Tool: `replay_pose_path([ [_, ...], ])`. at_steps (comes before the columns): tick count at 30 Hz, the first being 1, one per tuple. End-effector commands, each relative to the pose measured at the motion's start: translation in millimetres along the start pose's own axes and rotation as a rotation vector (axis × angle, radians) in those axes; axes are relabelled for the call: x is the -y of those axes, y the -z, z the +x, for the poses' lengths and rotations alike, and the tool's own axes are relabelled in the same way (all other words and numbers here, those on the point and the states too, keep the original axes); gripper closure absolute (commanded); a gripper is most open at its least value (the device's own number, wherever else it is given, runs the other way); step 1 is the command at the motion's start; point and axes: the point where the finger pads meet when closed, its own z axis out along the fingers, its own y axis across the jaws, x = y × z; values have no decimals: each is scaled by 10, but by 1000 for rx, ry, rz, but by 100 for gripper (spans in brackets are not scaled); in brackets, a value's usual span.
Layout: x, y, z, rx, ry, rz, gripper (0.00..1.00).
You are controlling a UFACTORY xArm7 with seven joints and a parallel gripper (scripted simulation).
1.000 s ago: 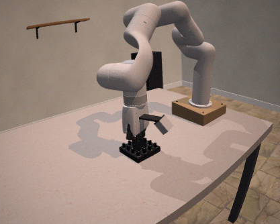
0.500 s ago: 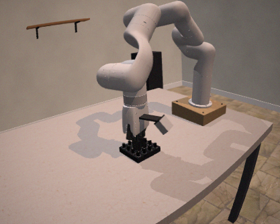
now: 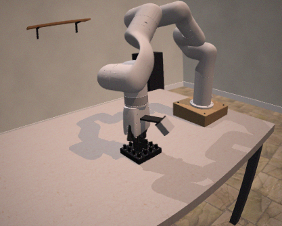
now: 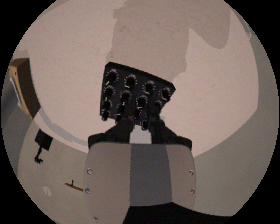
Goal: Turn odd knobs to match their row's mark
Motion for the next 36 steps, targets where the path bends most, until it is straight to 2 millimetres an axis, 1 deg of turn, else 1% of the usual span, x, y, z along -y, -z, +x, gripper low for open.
replay_pose_path([
  [1,-13,15,-3,1,0,-3,81],
  [2,-13,15,-3,1,0,-3,92],
  [36,-13,15,-3,1,2,-3,92],
])
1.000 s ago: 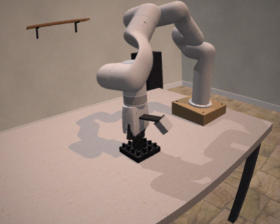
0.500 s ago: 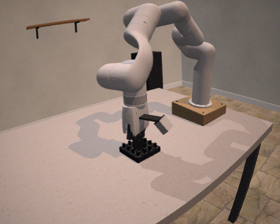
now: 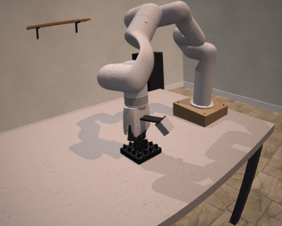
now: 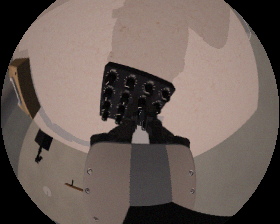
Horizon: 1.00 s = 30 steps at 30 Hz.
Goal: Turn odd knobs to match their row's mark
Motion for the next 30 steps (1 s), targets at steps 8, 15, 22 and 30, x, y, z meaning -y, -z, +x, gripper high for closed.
replay_pose_path([
  [8,-12,15,-3,1,41,-3,92],
  [15,-12,15,-3,1,103,-3,92],
  [22,-12,15,-3,1,238,-3,92],
  [30,-12,15,-3,2,388,-3,92],
])
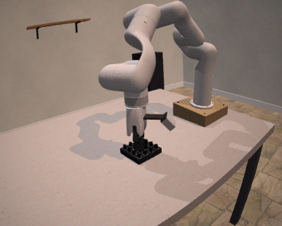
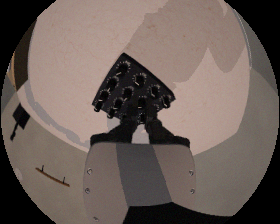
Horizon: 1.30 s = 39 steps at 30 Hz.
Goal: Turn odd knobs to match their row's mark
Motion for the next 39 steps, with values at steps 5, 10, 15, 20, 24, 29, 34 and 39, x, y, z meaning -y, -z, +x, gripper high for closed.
replay_pose_path([
  [5,-10,15,-8,-1,187,-4,92],
  [10,-10,15,-8,-1,318,-4,92],
  [15,-10,15,-8,-1,412,-4,92],
  [20,-10,15,-8,-1,493,-4,92],
  [24,-10,15,-8,0,555,-4,92],
  [29,-10,15,-8,0,605,-4,92],
  [34,-10,15,-8,0,621,-4,92],
  [39,-10,15,-8,0,630,-4,92],
])
